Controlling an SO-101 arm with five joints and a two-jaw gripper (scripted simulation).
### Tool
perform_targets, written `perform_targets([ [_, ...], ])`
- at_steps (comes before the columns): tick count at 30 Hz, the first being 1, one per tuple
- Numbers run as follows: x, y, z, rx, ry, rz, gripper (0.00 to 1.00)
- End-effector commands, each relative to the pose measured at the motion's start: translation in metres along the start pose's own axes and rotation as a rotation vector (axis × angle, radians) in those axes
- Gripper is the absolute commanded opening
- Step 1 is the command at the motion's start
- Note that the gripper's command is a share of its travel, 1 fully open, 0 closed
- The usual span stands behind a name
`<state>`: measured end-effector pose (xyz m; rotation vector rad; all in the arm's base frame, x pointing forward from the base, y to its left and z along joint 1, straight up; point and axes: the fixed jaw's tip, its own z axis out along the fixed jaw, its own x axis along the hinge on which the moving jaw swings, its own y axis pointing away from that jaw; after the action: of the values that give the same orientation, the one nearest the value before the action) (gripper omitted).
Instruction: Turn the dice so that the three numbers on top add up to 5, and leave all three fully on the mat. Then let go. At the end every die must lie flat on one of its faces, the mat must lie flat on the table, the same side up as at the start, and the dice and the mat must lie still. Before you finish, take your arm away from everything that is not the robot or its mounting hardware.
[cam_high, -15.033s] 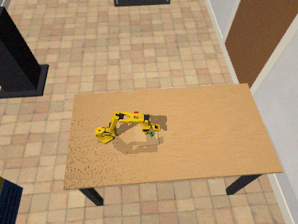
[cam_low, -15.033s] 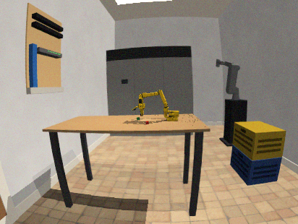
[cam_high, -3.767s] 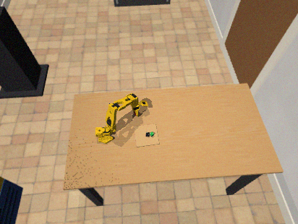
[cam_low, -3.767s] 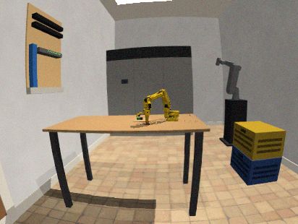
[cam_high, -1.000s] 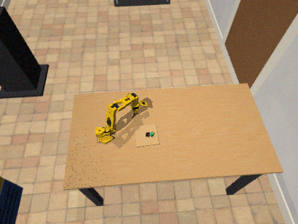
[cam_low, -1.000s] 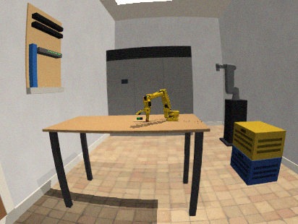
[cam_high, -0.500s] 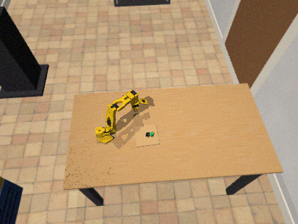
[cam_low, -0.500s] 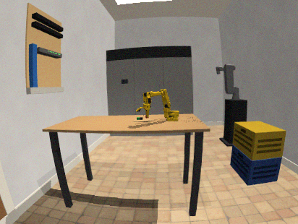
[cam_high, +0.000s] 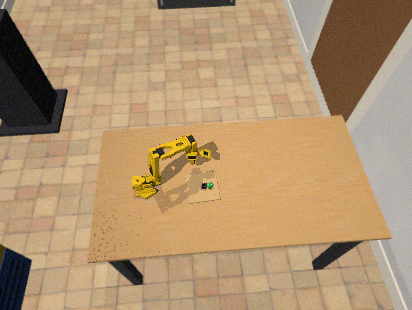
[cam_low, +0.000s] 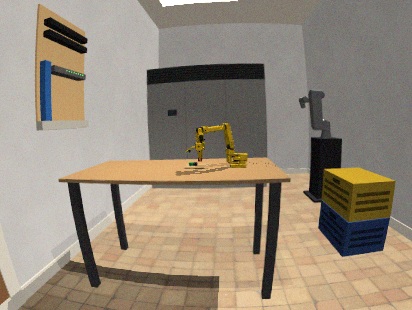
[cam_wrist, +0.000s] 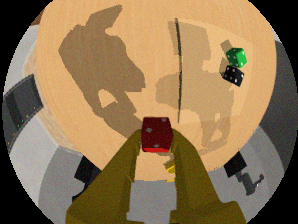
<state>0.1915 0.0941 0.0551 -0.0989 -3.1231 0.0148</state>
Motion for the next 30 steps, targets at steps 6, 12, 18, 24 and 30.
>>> perform_targets([
  [6, -0.022, -0.065, -0.009, -0.031, -0.069, 0.326, 0.0],
  [12, -0.02, -0.096, -0.006, -0.028, -0.069, 0.473, 0.0],
  [18, -0.02, -0.099, -0.006, -0.028, -0.069, 0.488, 0.0],
  [24, -0.02, -0.099, -0.006, -0.028, -0.069, 0.488, 0.0],
  [30, -0.02, -0.099, -0.006, -0.028, -0.069, 0.488, 0.0],
])
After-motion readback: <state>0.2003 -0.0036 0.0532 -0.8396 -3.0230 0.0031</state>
